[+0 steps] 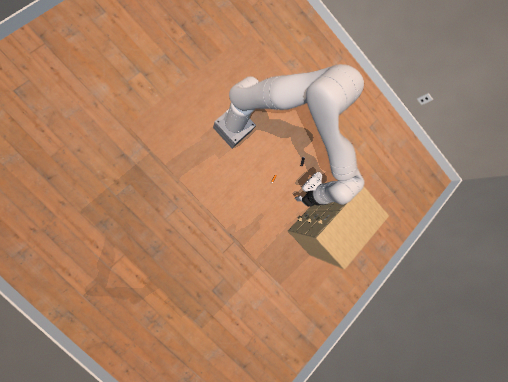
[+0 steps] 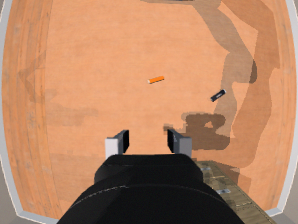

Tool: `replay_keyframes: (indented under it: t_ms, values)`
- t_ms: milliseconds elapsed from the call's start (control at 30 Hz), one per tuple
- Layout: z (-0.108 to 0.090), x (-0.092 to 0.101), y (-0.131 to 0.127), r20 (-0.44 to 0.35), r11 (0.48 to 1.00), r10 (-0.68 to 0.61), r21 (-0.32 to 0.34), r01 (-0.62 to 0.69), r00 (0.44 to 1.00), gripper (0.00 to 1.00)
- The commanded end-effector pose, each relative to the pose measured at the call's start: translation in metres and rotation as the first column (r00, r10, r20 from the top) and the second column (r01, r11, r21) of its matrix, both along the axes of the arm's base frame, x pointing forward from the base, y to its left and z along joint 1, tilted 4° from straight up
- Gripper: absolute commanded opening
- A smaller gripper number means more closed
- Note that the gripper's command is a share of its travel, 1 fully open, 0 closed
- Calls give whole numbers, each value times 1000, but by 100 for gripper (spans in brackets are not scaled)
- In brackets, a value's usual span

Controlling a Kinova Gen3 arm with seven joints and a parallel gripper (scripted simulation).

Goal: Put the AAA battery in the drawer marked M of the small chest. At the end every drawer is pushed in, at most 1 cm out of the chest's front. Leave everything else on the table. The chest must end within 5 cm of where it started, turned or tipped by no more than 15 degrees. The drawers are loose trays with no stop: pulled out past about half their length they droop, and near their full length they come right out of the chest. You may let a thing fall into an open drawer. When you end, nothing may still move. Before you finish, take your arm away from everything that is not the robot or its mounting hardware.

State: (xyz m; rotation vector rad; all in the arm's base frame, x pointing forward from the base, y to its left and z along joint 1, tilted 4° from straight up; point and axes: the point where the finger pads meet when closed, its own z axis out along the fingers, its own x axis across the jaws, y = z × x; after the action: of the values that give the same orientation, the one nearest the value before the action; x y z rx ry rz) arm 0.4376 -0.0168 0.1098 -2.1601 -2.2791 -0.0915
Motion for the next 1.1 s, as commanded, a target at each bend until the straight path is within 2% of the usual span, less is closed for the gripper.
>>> replay_keyframes:
  t_ms: [0,633,1067]
  values:
    - [0,0,0,12,1000,-1,0,1,1000,100]
    - [-8,5,0,99,1000,-5,5,4,995,100]
    - [-18,11,1,192,1000,-9,11,7,981,100]
